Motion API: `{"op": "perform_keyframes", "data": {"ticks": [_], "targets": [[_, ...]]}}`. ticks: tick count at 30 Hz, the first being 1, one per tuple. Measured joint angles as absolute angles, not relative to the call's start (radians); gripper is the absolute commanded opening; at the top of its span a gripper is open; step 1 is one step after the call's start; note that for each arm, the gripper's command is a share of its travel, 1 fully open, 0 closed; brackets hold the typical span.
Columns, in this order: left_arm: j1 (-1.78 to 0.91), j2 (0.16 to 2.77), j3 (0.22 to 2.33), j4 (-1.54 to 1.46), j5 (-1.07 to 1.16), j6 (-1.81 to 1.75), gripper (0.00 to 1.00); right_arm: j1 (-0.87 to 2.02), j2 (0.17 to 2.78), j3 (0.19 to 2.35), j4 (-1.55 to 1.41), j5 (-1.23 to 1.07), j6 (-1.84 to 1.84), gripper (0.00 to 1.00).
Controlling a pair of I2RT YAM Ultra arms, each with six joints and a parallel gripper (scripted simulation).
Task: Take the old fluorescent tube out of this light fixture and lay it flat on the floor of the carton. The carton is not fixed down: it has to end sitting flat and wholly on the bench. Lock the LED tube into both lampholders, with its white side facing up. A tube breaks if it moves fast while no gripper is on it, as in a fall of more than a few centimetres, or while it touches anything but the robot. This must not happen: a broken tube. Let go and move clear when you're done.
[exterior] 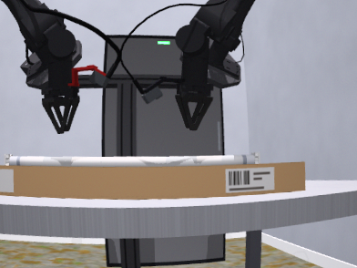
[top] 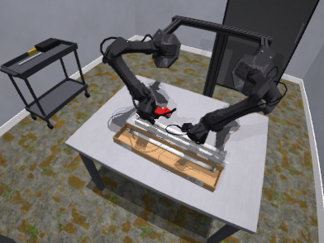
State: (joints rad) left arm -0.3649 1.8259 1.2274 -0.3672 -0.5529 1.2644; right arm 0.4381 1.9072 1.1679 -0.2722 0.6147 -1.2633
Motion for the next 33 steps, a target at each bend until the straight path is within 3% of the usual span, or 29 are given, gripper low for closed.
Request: {"op": "perform_keyframes", "data": {"ticks": [14,23,33], "targets": [[-0.344,1.829,1.426,-0.817,-0.499,1.141,0.49,0.419,1.888,1.353,-0.744,0.561,-1.123,0.49],[-0.342,2.059,1.618,-0.826,-0.496,1.141,0.49,0.417,2.111,1.535,-0.762,0.554,-1.119,0.49],[-0.340,2.149,1.691,-0.838,-0.496,1.142,0.49,0.416,2.208,1.611,-0.773,0.553,-1.119,0.49]]}}
